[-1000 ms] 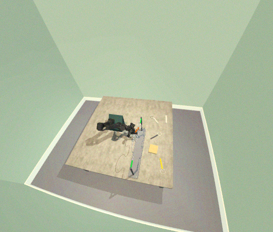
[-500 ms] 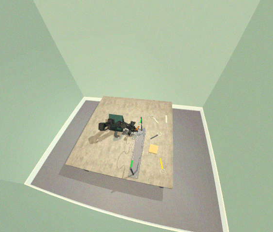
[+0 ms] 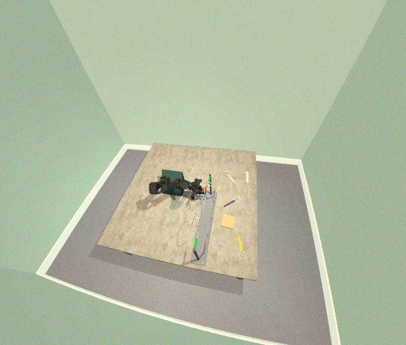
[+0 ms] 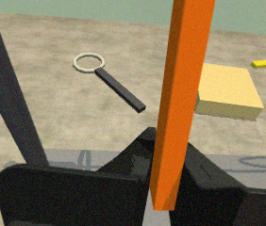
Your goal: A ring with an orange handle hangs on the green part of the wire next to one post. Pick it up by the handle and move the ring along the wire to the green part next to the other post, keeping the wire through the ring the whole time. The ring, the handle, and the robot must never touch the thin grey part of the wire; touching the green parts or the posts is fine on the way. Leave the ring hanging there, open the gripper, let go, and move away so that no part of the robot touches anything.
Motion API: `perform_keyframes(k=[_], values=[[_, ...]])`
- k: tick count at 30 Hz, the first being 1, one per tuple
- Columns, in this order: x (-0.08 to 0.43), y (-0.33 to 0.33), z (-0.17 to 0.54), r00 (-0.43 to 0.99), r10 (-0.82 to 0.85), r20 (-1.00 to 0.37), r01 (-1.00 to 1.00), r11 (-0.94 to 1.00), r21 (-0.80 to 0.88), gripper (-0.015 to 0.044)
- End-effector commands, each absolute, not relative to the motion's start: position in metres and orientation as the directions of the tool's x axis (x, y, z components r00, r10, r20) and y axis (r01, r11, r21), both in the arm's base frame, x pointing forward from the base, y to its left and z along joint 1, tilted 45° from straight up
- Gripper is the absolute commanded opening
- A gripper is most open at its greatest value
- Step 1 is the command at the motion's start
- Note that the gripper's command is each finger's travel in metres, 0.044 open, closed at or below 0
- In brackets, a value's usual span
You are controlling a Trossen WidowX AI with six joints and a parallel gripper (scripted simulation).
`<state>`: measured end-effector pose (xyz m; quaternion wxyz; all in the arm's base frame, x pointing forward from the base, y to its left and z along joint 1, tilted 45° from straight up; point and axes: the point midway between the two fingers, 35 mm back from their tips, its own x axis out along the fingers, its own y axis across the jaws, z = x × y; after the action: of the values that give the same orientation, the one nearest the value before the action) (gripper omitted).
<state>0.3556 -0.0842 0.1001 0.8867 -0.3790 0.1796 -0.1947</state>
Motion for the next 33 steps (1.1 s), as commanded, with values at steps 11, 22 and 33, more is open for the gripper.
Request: perform_keyframes(k=[11, 22, 33], values=[[0.356, -0.075, 0.088, 0.857, -0.483, -0.177, 0.209, 0.641, -0.738, -0.015], [0.357, -0.067, 0.08, 0.858, -0.482, -0.177, 0.209, 0.642, -0.738, -0.015], [0.357, -0.071, 0.072, 0.858, -0.482, -0.177, 0.208, 0.642, -0.738, -0.015]])
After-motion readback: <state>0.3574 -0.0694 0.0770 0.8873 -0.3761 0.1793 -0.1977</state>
